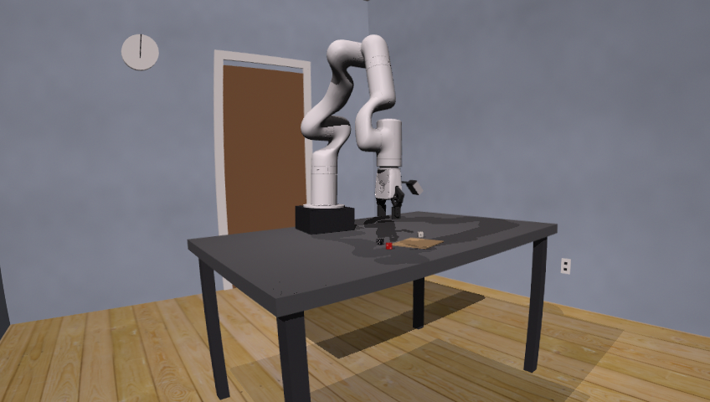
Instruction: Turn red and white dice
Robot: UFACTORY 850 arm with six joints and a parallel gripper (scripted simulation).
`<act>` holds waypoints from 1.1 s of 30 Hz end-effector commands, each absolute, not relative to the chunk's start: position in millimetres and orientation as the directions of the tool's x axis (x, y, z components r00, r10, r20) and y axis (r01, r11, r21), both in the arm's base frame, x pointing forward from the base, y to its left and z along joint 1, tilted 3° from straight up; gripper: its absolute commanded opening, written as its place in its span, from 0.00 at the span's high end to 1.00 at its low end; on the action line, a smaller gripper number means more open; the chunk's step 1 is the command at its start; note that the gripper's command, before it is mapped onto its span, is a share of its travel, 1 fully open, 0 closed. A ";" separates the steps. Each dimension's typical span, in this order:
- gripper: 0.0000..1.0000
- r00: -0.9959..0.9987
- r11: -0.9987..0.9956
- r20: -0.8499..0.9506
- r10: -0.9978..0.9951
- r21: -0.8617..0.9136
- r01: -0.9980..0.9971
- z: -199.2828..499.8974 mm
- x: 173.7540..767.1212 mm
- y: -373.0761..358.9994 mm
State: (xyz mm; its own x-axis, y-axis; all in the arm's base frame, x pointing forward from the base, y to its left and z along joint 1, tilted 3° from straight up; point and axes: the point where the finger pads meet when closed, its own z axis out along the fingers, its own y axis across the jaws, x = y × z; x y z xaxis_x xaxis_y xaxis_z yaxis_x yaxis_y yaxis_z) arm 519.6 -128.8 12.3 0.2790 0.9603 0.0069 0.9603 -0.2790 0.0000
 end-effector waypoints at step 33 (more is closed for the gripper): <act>0.00 -0.657 0.656 0.024 0.753 0.036 0.754 -3.1 519.3 -126.7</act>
State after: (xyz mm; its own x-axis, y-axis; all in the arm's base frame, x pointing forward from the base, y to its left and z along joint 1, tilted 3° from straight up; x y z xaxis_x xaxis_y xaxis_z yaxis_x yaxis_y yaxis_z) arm 518.5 -126.6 -2.5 -0.5856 0.8106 0.0055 0.8106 0.5856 0.0063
